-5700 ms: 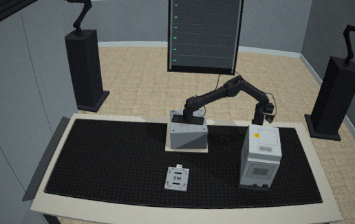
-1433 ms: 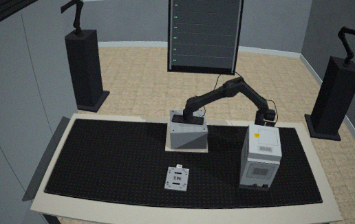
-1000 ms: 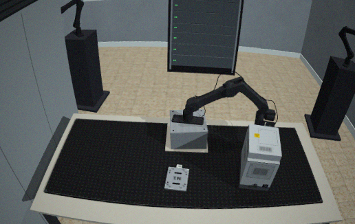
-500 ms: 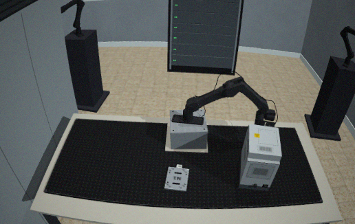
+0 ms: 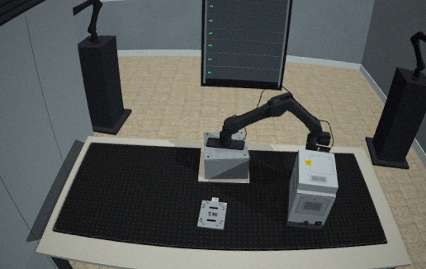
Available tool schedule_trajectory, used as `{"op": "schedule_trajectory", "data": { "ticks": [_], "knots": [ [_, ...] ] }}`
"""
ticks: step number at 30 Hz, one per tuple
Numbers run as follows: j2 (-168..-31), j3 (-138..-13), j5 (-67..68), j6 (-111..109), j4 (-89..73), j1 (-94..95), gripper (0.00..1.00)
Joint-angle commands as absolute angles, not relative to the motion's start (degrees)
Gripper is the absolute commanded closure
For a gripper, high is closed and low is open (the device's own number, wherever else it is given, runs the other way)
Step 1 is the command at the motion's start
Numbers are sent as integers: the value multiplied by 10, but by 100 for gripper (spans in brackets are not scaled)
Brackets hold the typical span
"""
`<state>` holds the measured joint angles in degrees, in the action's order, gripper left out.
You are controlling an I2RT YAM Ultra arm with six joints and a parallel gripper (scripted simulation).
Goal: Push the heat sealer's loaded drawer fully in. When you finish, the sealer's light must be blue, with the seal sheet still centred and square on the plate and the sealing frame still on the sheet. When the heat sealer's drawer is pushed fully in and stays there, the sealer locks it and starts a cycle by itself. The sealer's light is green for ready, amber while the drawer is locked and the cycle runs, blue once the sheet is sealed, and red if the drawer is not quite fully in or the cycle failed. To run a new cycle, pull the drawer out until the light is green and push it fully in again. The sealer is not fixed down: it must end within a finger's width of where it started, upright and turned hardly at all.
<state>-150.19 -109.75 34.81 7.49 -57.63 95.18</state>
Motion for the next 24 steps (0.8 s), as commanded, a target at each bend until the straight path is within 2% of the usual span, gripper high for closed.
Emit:
{"op": "schedule_trajectory", "data": {
  "ticks": [1, 24],
  "knots": [
    [-1480, -1090, 357, 68, -563, 944, 100],
    [-1477, -1085, 358, 60, -556, 937, 100]
  ]
}}
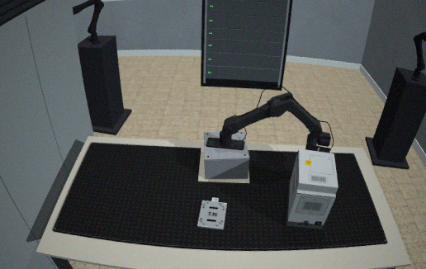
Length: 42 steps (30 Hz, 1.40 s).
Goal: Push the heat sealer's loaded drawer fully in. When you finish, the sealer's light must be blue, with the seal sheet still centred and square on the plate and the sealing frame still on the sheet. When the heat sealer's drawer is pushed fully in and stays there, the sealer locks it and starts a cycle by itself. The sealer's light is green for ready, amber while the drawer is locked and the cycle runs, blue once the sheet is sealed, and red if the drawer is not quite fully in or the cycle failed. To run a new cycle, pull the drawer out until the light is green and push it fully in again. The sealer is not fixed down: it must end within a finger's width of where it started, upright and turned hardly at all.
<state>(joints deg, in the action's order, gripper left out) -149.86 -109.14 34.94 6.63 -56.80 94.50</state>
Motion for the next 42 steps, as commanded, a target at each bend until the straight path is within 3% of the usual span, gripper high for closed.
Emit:
{"op": "schedule_trajectory", "data": {
  "ticks": [1, 42],
  "knots": [
    [-1477, -1088, 358, 59, -555, 937, 100],
    [-1475, -1084, 358, 54, -550, 934, 100]
  ]
}}
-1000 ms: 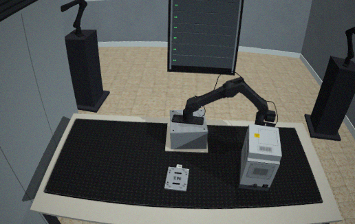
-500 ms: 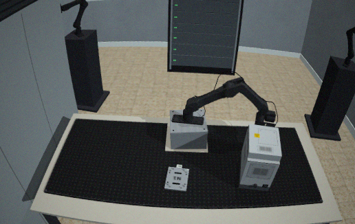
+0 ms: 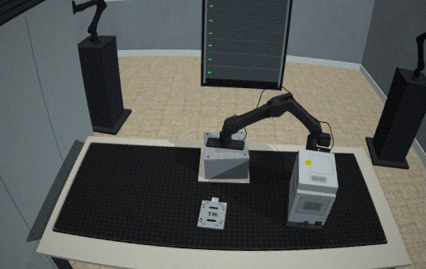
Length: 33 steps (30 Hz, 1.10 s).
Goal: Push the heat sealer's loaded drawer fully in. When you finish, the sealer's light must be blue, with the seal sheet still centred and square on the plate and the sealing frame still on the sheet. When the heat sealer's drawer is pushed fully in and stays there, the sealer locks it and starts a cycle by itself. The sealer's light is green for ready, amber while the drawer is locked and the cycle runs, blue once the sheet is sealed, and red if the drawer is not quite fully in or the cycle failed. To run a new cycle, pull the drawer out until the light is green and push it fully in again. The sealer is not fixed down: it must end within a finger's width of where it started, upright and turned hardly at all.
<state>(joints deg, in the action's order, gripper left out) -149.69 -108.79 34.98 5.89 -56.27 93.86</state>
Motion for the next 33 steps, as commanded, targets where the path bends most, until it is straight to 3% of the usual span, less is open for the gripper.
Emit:
{"op": "schedule_trajectory", "data": {
  "ticks": [1, 33],
  "knots": [
    [-1475, -1084, 358, 54, -550, 934, 100],
    [-1465, -1060, 362, 14, -521, 898, 100]
  ]
}}
